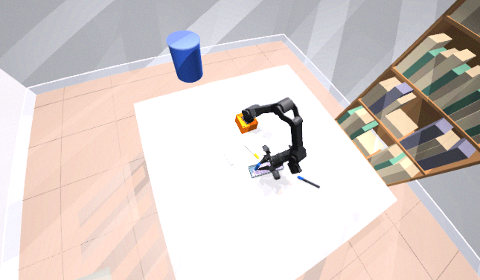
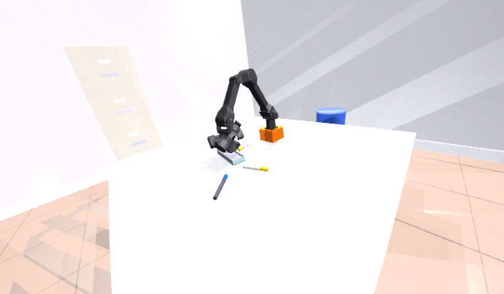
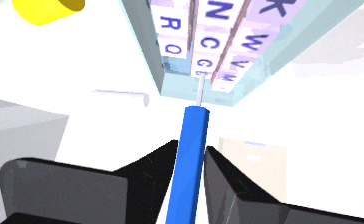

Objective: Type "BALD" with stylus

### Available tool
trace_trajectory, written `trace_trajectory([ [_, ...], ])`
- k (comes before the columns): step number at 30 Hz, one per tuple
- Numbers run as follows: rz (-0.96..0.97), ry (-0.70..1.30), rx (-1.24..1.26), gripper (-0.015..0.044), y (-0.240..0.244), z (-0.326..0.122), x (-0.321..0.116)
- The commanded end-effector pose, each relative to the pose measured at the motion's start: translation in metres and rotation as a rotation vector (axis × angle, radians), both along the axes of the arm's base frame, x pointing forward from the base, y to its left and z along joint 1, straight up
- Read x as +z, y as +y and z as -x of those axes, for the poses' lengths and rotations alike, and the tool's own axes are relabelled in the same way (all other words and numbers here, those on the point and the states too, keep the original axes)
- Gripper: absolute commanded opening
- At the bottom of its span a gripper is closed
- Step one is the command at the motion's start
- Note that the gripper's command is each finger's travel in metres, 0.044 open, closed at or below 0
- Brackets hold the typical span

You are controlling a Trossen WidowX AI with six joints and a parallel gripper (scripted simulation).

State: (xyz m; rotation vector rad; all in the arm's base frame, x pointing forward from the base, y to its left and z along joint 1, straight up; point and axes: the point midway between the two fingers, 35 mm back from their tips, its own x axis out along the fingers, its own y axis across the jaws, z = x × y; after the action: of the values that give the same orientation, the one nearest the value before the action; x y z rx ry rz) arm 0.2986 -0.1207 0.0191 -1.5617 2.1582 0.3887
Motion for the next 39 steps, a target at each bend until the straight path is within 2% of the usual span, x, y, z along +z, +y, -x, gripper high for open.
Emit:
trace_trajectory([
  [1,0.000,0.009,0.004,0.0081,0.000,0.000,0.000],
  [12,0.000,0.009,0.004,0.0081,0.000,0.003,0.036],
  [19,0.000,0.006,0.013,0.0078,0.003,0.002,0.035],
  [31,-0.003,-0.001,0.246,0.0000,0.063,-0.007,0.042],
  [39,0.001,0.005,0.412,0.0000,0.102,-0.008,0.049],
])
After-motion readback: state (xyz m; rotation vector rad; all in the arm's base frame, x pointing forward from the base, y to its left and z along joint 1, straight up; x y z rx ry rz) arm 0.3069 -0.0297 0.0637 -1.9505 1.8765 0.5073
